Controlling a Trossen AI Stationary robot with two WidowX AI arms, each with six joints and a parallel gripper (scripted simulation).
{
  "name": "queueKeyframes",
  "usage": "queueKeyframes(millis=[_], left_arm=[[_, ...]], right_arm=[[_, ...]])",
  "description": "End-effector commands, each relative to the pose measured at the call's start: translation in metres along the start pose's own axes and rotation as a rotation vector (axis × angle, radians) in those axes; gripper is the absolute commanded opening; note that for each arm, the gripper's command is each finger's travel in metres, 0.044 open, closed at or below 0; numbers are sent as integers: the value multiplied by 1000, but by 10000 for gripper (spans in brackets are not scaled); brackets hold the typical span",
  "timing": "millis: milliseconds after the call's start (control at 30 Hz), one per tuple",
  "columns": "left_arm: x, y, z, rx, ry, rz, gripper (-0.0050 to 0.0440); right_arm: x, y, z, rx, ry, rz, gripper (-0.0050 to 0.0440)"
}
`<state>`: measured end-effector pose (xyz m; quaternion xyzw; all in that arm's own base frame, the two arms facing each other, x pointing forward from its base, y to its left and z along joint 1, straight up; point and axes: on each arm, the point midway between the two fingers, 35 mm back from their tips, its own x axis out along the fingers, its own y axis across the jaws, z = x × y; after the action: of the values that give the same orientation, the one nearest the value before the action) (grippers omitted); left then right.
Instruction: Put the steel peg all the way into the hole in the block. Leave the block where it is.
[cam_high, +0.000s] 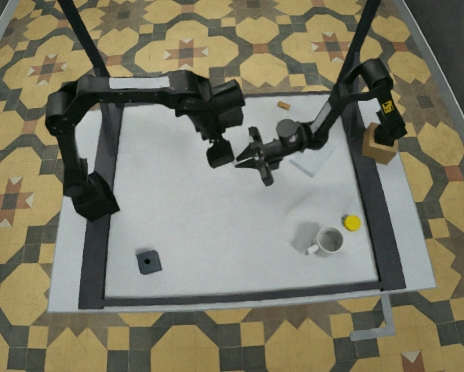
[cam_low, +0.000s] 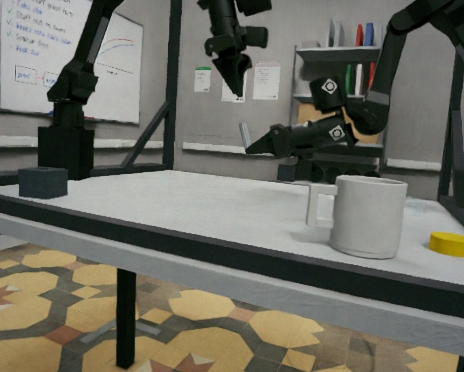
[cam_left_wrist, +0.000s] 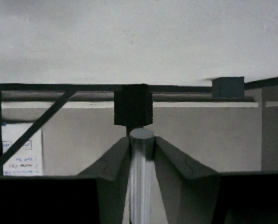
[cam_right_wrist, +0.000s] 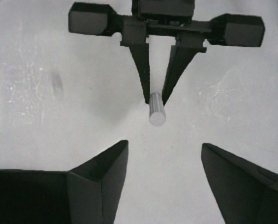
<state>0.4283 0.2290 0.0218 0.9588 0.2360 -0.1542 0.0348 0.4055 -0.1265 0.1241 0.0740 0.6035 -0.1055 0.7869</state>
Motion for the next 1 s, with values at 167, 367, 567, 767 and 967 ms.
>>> queueKeyframes(millis=[167, 367, 567, 767, 967], left_arm=[[0, 0, -25, -8, 91, -7, -50], [0, 0, -25, -8, 92, -6, -50], [0, 0, -25, -7, 91, -7, -50], [0, 0, -25, -7, 91, -7, -50], [0, 0, -25, -7, 91, -7, -50]], right_arm=[[-9, 0, 4, 0, -26, -2, 220], [2, 1, 0, 0, -1, -2, 220], [10, 1, 0, 0, -1, -2, 220], [21, 1, 0, 0, -1, -2, 220], [36, 0, 0, 0, -1, -2, 220]])
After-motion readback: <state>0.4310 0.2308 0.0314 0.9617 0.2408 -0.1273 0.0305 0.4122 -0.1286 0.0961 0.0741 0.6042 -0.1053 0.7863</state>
